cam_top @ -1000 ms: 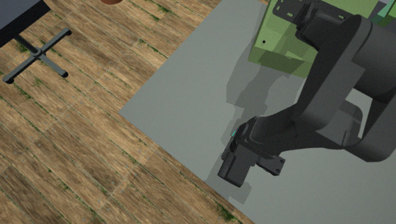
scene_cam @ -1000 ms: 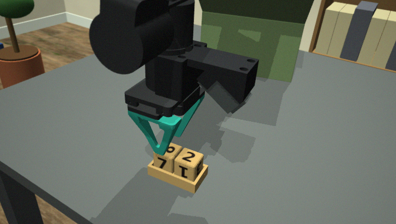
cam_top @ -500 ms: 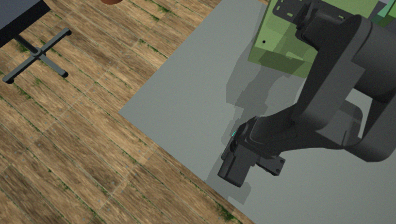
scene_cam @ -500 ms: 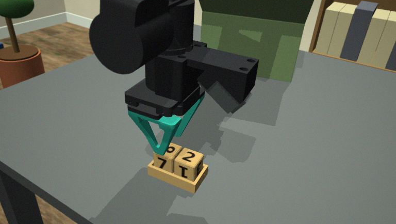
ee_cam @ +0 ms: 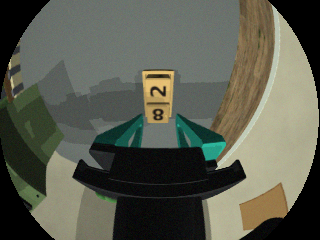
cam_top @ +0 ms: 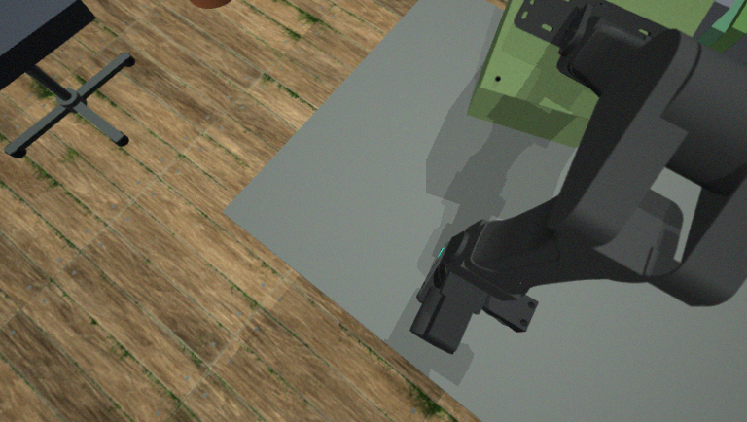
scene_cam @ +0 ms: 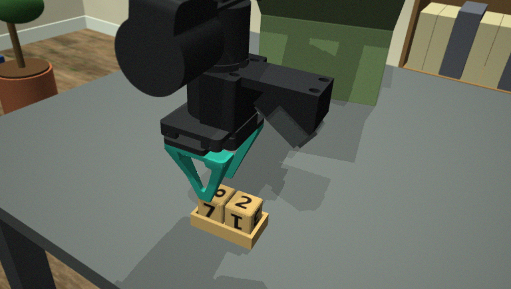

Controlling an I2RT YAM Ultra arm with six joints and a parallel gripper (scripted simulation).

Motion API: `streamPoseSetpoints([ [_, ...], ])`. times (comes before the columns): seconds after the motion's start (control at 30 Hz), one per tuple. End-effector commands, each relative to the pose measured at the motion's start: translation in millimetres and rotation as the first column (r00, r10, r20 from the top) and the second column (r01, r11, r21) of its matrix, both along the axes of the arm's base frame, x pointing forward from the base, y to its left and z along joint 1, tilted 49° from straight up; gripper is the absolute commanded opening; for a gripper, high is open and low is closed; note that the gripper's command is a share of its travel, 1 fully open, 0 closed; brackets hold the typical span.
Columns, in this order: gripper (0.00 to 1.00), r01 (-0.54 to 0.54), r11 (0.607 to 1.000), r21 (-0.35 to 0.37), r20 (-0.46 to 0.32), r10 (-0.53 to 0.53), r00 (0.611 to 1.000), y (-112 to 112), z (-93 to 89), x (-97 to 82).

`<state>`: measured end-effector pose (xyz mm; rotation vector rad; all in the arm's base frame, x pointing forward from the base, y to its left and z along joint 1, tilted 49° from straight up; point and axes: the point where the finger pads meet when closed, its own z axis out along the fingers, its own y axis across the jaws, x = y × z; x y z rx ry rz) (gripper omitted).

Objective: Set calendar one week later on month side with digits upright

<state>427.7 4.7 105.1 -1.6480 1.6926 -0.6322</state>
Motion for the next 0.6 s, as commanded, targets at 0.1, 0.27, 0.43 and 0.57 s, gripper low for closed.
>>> streamPoseSetpoints([
  [0.1, 0.47, 0.0, 1.0, 0.001, 0.004, 0.0, 1.0, 1, -2.5, 5.0],
  [0.27, 0.47, 0.0, 1.0, 0.001, 0.004, 0.0, 1.0, 1, -7.1, 10.3],
  [0.43, 0.47, 0.0, 1.0, 0.001, 0.004, 0.0, 1.0, 2, -11.7, 15.7],
  [0.57, 0.47, 0.0, 1.0, 0.001, 0.004, 0.0, 1.0, 3, -15.1, 19.6],
])
